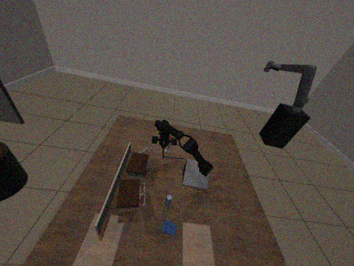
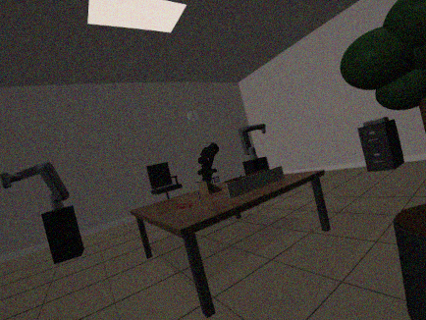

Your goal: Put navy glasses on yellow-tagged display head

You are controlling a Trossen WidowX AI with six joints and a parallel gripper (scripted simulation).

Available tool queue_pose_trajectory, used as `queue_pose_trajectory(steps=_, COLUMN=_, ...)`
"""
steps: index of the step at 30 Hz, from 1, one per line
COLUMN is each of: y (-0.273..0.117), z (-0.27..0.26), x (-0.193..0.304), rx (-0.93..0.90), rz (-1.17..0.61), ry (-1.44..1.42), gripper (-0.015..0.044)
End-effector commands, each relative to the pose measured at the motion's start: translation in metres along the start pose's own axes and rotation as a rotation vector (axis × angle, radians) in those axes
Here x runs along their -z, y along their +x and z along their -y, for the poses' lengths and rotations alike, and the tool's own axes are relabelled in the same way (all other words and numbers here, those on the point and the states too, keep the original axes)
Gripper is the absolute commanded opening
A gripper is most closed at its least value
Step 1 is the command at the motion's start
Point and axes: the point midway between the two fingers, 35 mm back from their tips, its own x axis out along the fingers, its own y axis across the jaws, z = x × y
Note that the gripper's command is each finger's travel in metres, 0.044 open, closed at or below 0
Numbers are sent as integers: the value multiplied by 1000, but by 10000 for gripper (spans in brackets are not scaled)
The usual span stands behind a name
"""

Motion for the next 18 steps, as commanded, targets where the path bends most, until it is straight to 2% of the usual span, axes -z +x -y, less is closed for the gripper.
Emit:
queue_pose_trajectory(steps=1, y=0, z=3, x=14, rx=-5, rz=-2, ry=5, gripper=0)
queue_pose_trajectory(steps=13, y=5, z=22, x=56, rx=-4, rz=-6, ry=6, gripper=0)
queue_pose_trajectory(steps=18, y=7, z=23, x=59, rx=-4, rz=-6, ry=6, gripper=0)
